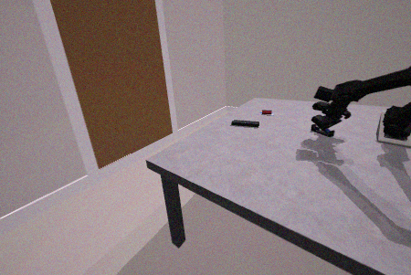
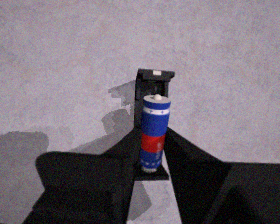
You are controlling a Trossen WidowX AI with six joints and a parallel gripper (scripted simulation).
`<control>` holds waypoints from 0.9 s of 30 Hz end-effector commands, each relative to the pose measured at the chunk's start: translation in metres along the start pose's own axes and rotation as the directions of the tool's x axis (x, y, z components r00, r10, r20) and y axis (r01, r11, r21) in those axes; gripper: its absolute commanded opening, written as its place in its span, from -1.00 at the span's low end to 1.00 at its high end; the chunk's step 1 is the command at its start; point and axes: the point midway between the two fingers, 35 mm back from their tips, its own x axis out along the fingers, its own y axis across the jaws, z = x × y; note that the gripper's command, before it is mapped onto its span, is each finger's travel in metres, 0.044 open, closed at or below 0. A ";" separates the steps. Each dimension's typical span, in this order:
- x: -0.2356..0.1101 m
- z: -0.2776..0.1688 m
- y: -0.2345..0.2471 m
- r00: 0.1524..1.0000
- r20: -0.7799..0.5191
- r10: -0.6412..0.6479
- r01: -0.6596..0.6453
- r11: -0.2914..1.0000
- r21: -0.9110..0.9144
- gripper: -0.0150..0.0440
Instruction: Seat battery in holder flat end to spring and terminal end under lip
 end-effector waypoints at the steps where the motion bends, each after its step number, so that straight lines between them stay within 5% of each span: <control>1: 0.002 -0.003 -0.001 0.999 -0.040 -0.005 0.005 1.000 0.000 -0.26; 27: 0.006 0.000 0.000 0.984 -0.175 -0.028 0.025 0.999 -0.020 -0.26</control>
